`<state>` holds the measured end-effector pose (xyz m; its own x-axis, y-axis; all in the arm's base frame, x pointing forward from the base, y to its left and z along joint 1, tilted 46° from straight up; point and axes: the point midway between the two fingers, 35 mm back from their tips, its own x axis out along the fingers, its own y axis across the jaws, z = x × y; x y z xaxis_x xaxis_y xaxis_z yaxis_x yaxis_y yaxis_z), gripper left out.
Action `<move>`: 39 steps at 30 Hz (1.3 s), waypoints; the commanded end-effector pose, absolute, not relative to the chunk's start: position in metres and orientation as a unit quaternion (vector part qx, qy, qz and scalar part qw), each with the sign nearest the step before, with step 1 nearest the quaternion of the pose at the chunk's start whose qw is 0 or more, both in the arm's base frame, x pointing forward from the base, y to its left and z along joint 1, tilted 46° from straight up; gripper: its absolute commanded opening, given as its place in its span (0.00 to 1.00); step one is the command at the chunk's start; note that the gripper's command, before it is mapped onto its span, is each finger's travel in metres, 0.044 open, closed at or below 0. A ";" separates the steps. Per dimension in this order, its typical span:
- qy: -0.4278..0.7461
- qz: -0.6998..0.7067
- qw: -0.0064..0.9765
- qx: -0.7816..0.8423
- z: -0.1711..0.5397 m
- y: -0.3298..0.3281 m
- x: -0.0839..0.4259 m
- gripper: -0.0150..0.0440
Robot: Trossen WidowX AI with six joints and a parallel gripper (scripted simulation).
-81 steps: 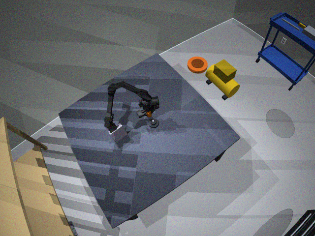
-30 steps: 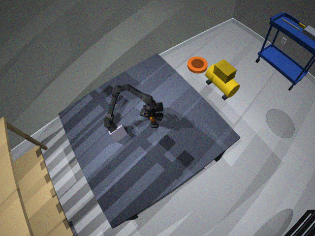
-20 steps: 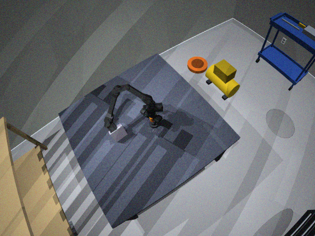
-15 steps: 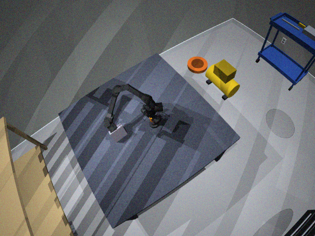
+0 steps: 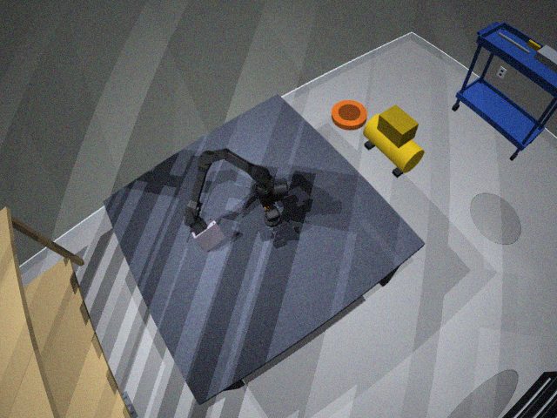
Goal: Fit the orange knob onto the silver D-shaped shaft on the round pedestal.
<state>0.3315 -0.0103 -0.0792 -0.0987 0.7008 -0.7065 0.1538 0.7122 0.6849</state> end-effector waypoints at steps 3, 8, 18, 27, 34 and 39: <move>0.720 0.170 0.574 0.352 -0.080 -0.012 0.335 0.25; 0.730 0.120 0.548 0.390 -0.080 -0.013 0.336 0.25; 0.739 0.019 0.490 0.461 -0.082 -0.015 0.334 0.25; 0.736 -0.071 0.430 0.518 -0.082 -0.015 0.330 0.25; 0.725 -0.144 0.376 0.558 -0.081 -0.015 0.327 0.25; 0.713 -0.196 0.335 0.584 -0.081 -0.014 0.326 0.25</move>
